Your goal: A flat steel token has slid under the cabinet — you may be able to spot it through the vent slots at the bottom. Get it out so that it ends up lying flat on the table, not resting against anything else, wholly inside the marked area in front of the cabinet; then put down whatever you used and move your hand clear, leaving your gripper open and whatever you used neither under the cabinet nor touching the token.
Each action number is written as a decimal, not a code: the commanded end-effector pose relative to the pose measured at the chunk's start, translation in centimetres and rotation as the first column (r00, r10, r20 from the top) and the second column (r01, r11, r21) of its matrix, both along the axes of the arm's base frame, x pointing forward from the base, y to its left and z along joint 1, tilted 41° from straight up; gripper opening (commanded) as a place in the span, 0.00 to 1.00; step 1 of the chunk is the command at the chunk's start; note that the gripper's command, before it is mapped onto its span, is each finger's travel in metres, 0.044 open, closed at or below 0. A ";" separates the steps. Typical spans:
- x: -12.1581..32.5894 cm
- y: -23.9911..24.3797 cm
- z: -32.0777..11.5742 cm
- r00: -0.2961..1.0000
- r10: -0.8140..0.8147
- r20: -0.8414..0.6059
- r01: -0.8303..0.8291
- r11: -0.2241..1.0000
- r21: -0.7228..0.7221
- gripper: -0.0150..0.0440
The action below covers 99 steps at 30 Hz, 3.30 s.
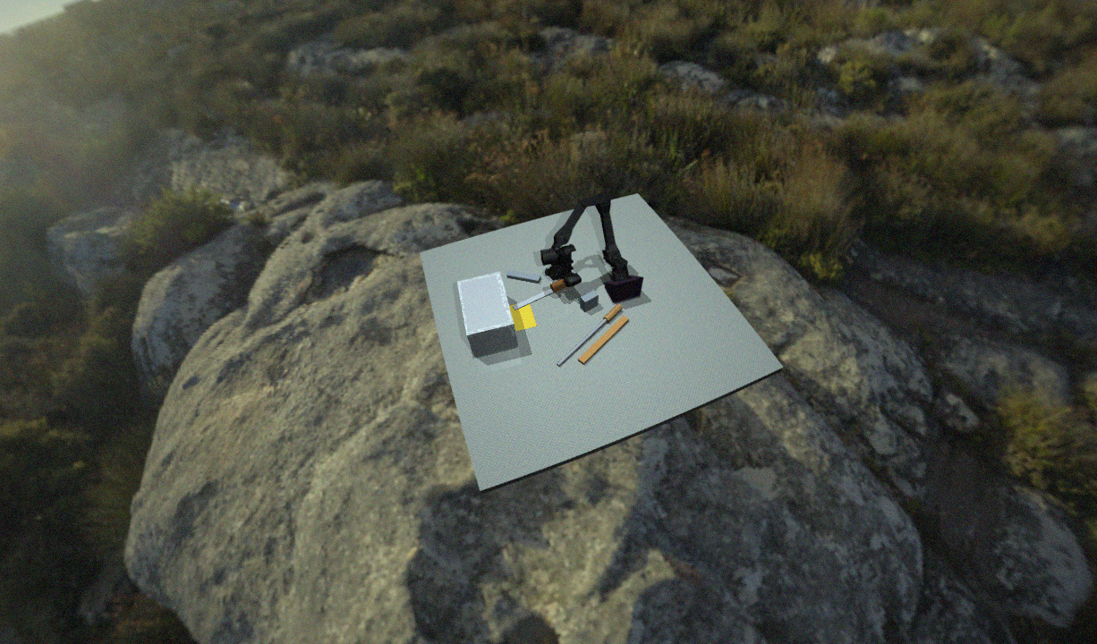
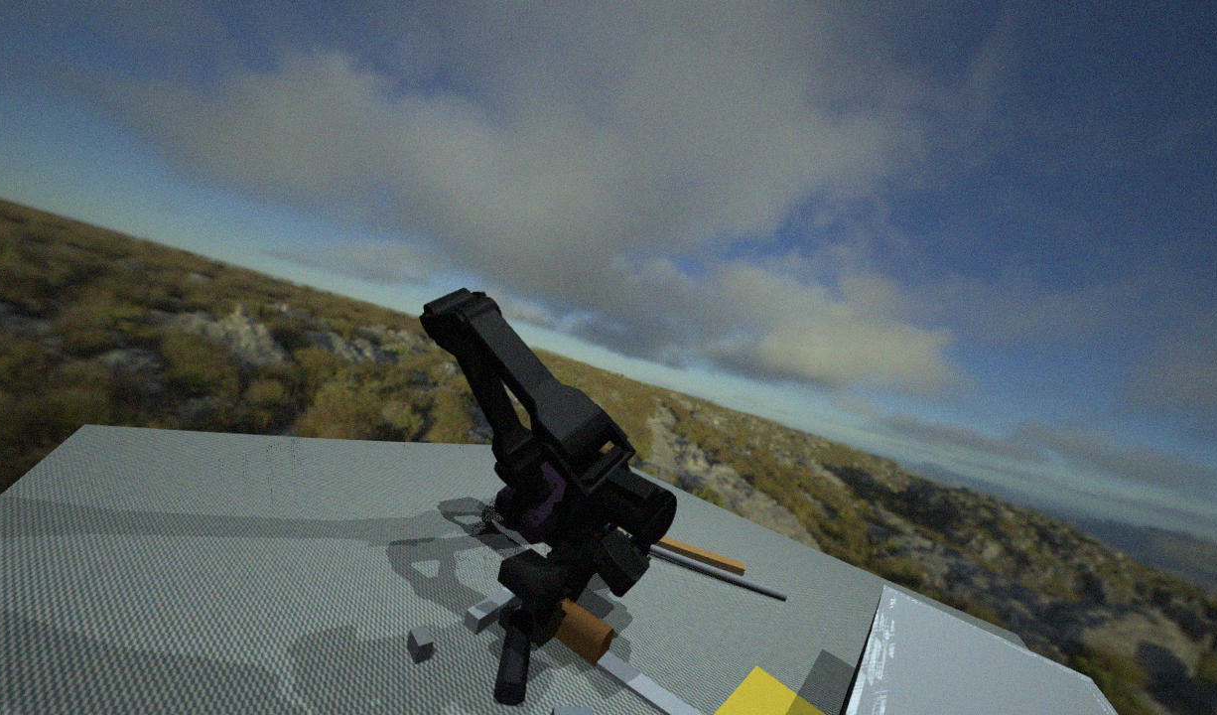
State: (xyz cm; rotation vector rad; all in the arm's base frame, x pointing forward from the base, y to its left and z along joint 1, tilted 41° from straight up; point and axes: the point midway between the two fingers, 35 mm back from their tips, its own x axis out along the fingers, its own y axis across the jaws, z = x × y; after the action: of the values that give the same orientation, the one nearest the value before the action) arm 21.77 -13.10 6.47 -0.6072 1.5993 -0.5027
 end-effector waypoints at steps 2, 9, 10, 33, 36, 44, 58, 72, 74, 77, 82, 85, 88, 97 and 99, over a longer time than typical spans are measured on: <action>0.0 -0.1 -0.1 1.000 0.000 0.000 0.000 1.000 -0.006 0.71; 0.0 -0.2 -0.2 1.000 -0.001 0.000 0.001 1.000 -0.006 0.71; -0.1 -0.2 -0.2 1.000 0.000 0.000 0.000 1.000 -0.006 0.71; 0.0 -0.2 -0.2 1.000 0.001 0.008 -0.001 1.000 -0.003 0.47; 0.0 -0.2 -0.2 1.000 0.001 0.008 -0.001 1.000 -0.003 0.44; 0.1 -0.2 -0.2 1.000 0.000 0.008 0.000 1.000 -0.003 0.25; 1.6 -0.2 -0.3 1.000 -0.006 0.009 0.006 1.000 -0.005 0.25; 3.2 -0.1 -0.4 1.000 -0.009 0.011 0.009 1.000 -0.007 0.25; 3.5 -0.1 -0.4 1.000 -0.009 0.011 0.009 1.000 -0.007 0.25; 3.8 -0.1 -0.4 1.000 -0.009 0.012 0.010 1.000 -0.007 0.25; 4.5 -0.1 -0.5 1.000 -0.010 0.012 0.010 1.000 -0.007 0.25; 4.8 -0.1 -0.5 1.000 -0.010 0.012 0.010 1.000 -0.007 0.25; 5.2 -0.1 -0.5 1.000 -0.010 0.013 0.010 1.000 -0.007 0.25; 6.2 -0.1 -0.6 1.000 -0.010 0.013 0.011 1.000 -0.007 0.25; 6.5 -0.1 -0.6 1.000 -0.010 0.014 0.011 1.000 -0.007 0.25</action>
State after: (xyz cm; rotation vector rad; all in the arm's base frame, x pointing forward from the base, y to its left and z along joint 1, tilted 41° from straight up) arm 27.64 -13.13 5.85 -0.6025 1.5919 -0.5133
